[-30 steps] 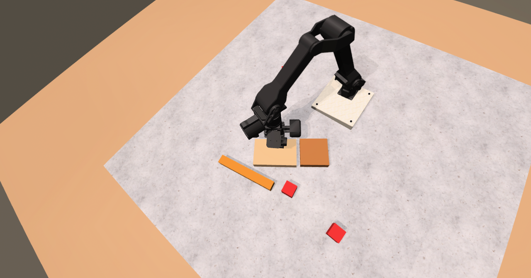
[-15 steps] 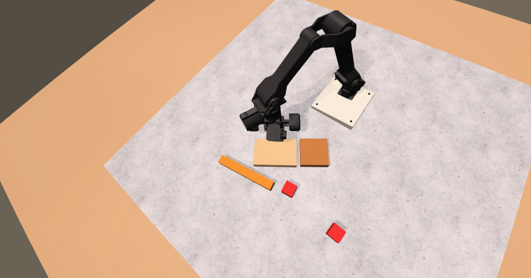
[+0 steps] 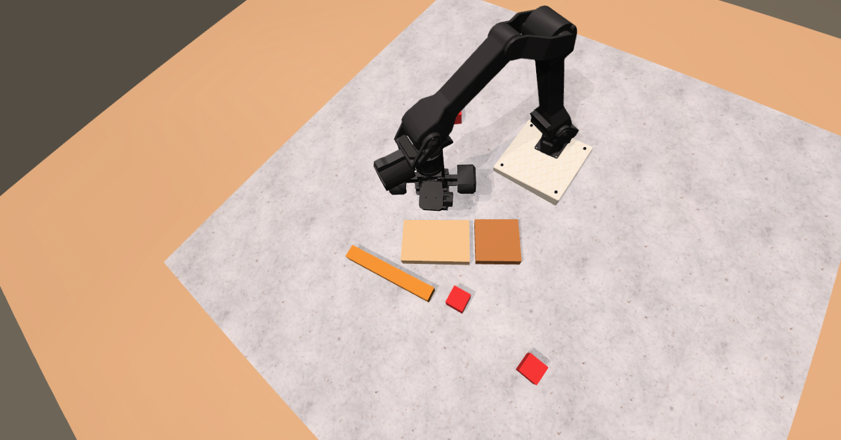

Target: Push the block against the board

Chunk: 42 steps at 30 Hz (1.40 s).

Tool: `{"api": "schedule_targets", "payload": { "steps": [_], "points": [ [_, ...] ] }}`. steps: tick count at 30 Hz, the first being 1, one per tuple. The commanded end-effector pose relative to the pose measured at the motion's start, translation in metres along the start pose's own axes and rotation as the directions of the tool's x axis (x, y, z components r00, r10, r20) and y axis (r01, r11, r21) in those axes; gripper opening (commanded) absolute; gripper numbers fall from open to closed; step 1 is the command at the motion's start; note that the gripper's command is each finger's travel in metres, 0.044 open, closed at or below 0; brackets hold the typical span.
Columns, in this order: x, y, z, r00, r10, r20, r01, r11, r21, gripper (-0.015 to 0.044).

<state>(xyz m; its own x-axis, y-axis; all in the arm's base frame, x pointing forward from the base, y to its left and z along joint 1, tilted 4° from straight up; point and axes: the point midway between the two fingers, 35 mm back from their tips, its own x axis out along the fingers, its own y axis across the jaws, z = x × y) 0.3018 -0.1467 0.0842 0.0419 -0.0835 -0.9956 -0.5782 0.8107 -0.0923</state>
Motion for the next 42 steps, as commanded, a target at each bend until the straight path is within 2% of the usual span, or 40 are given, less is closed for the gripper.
{"api": "schedule_targets", "payload": {
  "steps": [1, 4, 11, 20, 32, 42],
  "points": [
    [-0.009, 0.001, 0.0, 1.0, -0.001, 0.003, 0.001, 1.0, 0.003, 0.0],
    [-0.007, -0.003, 0.002, 1.0, -0.01, 0.006, 0.01, 1.0, 0.024, 0.0],
    [-0.012, -0.022, 0.017, 1.0, -0.01, 0.007, 0.008, 0.967, 0.256, 0.0],
    [-0.017, -0.045, 0.036, 1.0, -0.01, 0.008, 0.004, 0.842, 0.539, 0.0],
    [-0.018, -0.071, 0.061, 1.0, -0.01, 0.01, -0.003, 0.555, 0.832, 0.0],
    [-0.016, -0.089, 0.081, 1.0, -0.01, 0.012, -0.009, 0.242, 0.97, 0.0]
  ]
}}
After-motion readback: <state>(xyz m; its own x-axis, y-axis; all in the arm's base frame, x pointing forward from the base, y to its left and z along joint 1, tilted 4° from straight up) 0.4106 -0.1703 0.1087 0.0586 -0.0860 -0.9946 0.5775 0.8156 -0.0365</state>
